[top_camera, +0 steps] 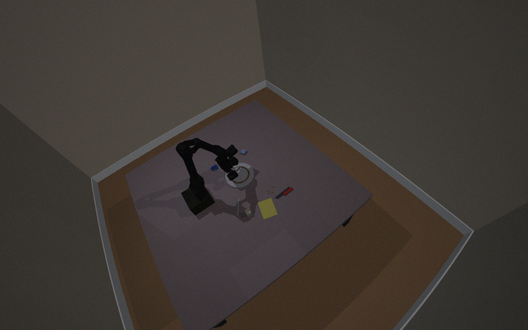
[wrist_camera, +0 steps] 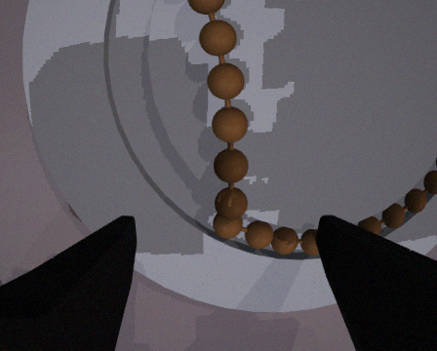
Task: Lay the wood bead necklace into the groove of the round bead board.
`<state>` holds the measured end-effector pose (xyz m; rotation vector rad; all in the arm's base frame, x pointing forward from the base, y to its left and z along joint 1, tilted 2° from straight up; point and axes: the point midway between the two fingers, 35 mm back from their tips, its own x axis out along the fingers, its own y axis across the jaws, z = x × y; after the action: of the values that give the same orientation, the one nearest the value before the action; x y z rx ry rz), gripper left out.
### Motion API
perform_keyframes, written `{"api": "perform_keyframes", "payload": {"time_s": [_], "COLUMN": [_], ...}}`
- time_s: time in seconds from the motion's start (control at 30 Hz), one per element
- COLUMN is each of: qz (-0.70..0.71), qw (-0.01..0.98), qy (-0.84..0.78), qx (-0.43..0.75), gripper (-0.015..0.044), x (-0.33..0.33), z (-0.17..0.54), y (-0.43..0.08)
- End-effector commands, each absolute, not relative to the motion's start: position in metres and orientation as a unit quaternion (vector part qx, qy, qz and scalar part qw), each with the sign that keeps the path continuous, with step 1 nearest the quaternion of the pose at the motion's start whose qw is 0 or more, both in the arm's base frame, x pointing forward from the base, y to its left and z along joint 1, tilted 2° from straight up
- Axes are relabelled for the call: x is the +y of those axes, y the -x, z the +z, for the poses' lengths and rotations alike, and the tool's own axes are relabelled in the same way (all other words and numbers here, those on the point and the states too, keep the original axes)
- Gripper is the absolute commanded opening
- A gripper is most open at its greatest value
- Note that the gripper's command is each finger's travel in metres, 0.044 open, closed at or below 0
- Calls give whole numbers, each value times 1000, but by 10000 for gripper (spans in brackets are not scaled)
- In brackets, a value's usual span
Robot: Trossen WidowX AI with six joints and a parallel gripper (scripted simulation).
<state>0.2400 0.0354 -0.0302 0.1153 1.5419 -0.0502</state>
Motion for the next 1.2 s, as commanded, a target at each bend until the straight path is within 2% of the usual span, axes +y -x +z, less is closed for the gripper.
{"api": "perform_keyframes", "payload": {"time_s": [0.0, 0.07, 0.77, 1.0, 1.17], "qz": [-24, -23, -25, -11, -10], "qw": [714, 714, 714, 715, 715], "qy": [-53, -52, -54, -40, -40], "qx": [698, 698, 698, 698, 698], "gripper": [394, 440, 440, 256, 125], "x": [35, 35, 35, 33, 33], "z": [-27, -28, -25, 6, 1], "y": [-239, -239, -239, -249, -249]}}
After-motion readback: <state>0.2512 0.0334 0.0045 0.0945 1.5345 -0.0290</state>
